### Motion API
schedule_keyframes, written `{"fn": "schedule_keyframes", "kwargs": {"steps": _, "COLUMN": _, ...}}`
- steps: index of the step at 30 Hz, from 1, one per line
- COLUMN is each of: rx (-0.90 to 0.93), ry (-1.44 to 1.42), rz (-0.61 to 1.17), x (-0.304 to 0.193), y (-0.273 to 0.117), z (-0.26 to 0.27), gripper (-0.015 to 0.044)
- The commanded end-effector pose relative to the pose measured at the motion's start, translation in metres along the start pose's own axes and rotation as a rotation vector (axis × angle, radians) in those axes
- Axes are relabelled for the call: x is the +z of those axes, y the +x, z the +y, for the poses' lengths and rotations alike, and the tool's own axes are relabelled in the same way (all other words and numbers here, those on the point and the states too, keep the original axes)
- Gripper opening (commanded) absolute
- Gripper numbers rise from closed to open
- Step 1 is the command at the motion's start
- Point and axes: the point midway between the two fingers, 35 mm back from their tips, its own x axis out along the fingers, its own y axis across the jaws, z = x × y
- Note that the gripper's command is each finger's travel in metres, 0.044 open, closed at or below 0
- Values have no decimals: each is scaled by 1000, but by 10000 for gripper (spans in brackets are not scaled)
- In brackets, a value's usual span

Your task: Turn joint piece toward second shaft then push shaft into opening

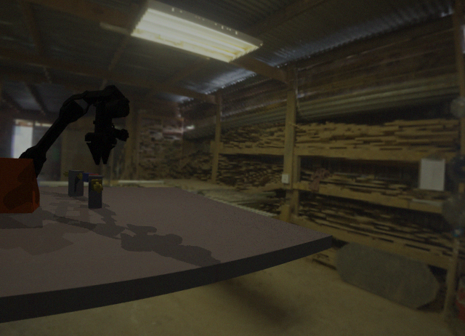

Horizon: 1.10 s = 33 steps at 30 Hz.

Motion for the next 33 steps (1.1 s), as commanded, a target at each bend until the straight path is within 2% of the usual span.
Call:
{"fn": "schedule_keyframes", "kwargs": {"steps": 1, "rx": -3, "ry": -121, "rz": 8, "x": 3, "y": 5, "z": -21, "gripper": 440}}
{"fn": "schedule_keyframes", "kwargs": {"steps": 8, "rx": -13, "ry": -338, "rz": 10, "x": 6, "y": 10, "z": -53, "gripper": 440}}
{"fn": "schedule_keyframes", "kwargs": {"steps": 14, "rx": -13, "ry": -338, "rz": 9, "x": 6, "y": 10, "z": -54, "gripper": 440}}
{"fn": "schedule_keyframes", "kwargs": {"steps": 33, "rx": 3, "ry": 288, "rz": -31, "x": 8, "y": 37, "z": -57, "gripper": 440}}
